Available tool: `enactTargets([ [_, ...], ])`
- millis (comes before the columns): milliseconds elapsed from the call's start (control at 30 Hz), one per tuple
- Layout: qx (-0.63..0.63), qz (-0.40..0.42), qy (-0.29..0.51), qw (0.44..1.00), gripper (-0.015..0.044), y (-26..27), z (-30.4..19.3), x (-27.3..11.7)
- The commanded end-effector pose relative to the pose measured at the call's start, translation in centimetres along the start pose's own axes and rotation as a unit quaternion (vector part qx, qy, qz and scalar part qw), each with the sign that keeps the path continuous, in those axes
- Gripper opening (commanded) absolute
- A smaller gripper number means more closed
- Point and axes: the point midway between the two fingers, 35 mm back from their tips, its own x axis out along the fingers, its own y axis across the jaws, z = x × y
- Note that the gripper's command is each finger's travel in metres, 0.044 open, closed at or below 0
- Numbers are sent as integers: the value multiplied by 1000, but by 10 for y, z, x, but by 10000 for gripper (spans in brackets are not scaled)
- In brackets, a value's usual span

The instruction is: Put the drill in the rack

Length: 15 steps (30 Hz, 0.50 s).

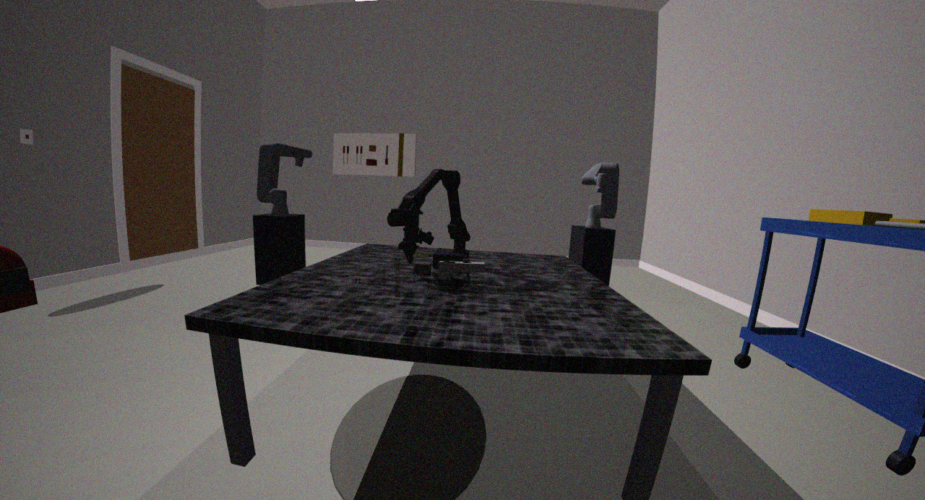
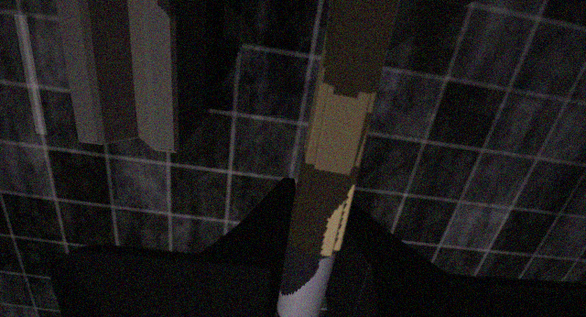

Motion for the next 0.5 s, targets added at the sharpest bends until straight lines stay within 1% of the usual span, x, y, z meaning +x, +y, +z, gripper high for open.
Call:
enactTargets([
  [0,0,-2,-1,1000,0,-1,1,-3],
  [200,0,-2,-1,1000,0,0,1,-4],
  [467,0,-2,-1,1000,0,17,-2,-2],
])
